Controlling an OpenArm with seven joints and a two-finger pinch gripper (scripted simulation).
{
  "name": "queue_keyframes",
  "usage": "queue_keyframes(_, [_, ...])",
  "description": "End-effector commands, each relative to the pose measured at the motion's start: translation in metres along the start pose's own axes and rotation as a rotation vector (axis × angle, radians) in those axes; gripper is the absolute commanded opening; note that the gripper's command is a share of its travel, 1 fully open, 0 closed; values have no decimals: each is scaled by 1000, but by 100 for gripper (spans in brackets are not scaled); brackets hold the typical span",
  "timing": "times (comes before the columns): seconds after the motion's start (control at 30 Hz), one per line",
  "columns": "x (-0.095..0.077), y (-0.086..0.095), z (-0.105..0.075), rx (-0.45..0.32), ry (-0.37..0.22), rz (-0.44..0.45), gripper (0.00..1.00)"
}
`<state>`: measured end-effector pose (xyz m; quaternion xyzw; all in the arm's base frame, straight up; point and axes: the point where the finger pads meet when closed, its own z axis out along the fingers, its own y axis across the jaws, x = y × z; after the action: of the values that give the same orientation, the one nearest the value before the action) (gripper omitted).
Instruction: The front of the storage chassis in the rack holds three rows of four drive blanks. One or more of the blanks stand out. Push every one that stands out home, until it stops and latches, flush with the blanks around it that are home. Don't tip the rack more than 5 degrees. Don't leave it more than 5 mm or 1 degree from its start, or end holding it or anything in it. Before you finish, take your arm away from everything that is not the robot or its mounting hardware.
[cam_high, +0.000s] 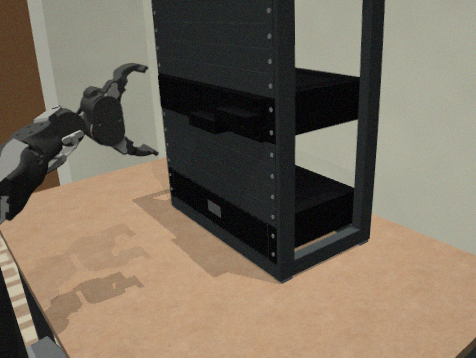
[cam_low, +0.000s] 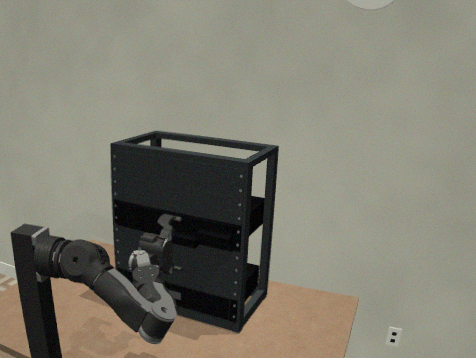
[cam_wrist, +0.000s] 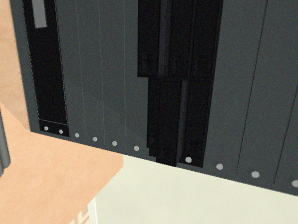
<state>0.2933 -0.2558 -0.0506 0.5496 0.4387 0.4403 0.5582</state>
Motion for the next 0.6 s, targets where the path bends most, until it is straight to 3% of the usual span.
queue_keyframes(0.0, [-1,0,2,19,0,7,100])
queue_keyframes(0.23, [-5,21,16,18,0,8,100])
queue_keyframes(0.57, [-5,25,19,18,5,6,100])
